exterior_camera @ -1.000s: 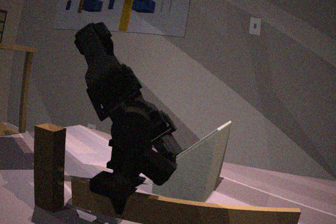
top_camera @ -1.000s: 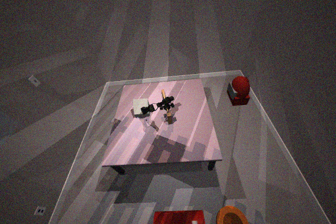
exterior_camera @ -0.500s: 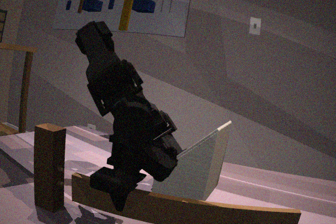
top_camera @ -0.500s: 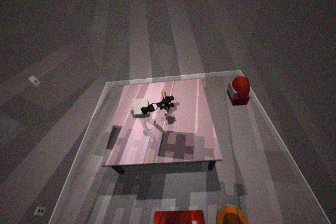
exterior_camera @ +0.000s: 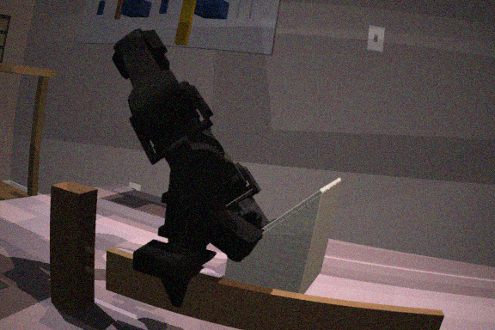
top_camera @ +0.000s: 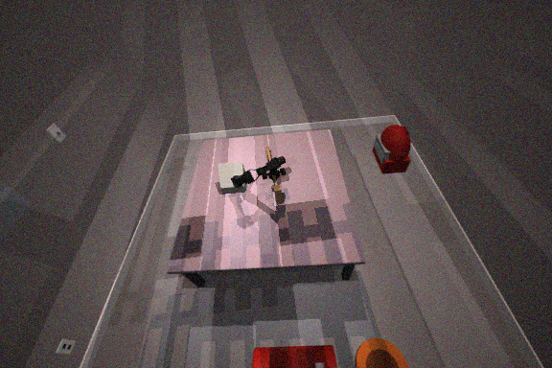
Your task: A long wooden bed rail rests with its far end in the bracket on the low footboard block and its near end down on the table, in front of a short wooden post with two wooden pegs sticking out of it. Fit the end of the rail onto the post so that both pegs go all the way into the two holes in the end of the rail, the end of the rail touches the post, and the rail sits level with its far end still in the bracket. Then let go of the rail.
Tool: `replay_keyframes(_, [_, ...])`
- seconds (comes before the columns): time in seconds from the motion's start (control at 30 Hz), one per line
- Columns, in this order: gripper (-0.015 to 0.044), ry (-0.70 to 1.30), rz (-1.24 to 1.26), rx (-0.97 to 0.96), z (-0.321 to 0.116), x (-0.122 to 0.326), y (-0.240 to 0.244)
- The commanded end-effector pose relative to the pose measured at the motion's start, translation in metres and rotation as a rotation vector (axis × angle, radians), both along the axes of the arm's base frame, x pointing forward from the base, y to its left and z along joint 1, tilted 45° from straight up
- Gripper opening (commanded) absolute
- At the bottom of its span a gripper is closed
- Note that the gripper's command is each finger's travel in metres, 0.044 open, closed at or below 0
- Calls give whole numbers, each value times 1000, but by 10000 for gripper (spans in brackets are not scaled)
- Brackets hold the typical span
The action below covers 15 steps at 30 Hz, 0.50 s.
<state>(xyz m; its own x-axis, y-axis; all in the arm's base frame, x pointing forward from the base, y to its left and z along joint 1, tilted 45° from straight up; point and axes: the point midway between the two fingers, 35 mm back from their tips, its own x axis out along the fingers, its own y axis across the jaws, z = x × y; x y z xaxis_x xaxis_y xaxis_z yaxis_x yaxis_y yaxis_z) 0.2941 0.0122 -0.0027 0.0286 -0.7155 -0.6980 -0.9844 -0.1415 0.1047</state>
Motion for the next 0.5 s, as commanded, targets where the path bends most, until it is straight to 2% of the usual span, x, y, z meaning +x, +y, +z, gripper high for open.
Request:
replay_keyframes(0.0, [0, -9, 6, 16, 4, 1, 7])
replay_keyframes(0.47, [0, -9, 6, 16, 2, 1, 5])
